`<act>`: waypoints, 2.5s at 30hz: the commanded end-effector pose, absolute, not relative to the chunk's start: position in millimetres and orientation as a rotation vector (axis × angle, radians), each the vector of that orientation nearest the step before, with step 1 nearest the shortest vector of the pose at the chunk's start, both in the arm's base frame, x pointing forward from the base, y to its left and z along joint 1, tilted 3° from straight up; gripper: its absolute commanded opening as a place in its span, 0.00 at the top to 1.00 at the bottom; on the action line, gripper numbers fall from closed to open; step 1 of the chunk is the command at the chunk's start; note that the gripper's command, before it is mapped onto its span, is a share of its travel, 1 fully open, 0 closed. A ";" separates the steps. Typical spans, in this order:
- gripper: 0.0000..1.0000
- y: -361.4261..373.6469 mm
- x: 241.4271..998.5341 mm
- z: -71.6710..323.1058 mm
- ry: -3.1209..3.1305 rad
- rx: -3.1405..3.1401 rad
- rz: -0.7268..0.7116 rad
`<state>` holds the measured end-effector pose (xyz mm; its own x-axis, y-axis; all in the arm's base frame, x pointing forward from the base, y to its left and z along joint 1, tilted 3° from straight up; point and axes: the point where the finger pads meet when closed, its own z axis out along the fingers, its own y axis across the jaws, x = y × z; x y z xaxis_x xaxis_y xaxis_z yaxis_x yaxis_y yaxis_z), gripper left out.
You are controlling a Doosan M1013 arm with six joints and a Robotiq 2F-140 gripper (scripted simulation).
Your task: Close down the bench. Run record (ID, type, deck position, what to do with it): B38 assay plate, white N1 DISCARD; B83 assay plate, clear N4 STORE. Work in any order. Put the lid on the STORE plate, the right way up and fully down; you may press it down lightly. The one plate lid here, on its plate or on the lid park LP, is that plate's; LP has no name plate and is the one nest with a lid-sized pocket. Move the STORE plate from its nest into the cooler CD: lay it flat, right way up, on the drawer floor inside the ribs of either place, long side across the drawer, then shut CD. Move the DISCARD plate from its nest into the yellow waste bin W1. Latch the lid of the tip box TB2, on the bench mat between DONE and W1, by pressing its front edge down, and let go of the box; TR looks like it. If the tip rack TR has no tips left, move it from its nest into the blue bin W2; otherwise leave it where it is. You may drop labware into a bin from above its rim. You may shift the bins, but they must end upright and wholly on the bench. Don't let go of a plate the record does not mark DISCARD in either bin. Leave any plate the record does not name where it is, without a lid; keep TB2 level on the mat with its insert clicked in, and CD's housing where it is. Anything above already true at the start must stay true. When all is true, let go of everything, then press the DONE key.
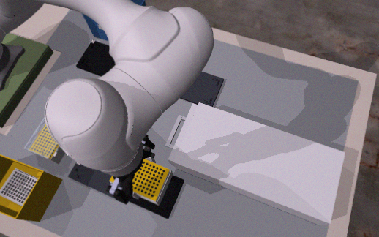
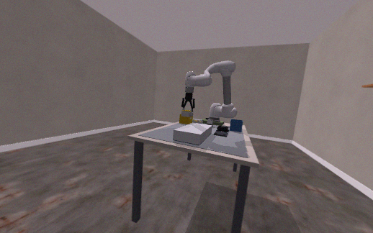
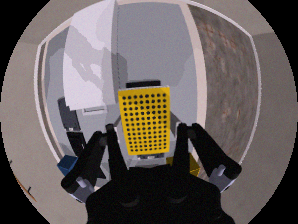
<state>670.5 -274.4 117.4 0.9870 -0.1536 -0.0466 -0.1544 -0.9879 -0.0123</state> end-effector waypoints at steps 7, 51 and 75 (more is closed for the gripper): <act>1.00 -274.4 670.5 119.3 0.241 -3.115 0.071; 1.00 -182.4 622.3 123.2 0.198 -3.118 0.071; 1.00 -135.2 597.6 125.2 0.198 -3.118 0.071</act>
